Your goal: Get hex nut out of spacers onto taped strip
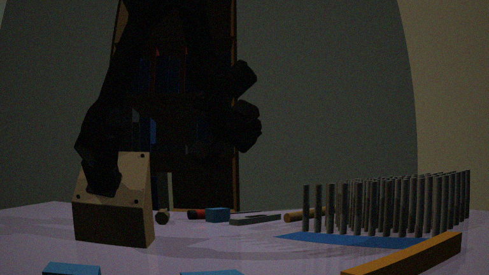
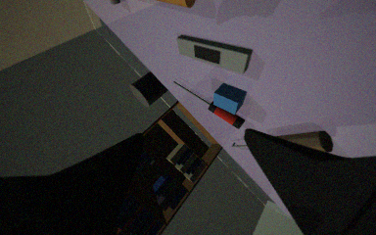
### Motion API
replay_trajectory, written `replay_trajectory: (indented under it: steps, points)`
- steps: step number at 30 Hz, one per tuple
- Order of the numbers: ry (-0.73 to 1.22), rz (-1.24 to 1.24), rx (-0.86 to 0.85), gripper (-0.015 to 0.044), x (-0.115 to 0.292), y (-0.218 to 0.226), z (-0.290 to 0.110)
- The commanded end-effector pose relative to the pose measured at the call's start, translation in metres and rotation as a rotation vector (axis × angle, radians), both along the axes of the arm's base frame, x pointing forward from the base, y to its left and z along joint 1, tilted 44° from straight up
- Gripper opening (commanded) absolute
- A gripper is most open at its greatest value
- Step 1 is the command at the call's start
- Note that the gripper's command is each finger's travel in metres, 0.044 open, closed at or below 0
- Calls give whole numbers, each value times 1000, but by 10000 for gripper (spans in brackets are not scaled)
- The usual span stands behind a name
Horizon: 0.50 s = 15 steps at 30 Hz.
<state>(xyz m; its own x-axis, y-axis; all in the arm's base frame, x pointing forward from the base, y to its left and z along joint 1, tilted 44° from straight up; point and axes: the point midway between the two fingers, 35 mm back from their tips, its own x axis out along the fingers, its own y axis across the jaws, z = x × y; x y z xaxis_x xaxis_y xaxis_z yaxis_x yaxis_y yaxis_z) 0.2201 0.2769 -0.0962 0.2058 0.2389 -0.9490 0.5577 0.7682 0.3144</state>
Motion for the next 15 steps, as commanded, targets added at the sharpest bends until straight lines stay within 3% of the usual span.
replay_trajectory:
  steps: [1,12,15]
  points:
    - [170,-245,-61,440,-62,23,-30]
    - [251,-718,-276,440,-170,13,-79]
    - [243,-759,-293,440,-178,10,-83]
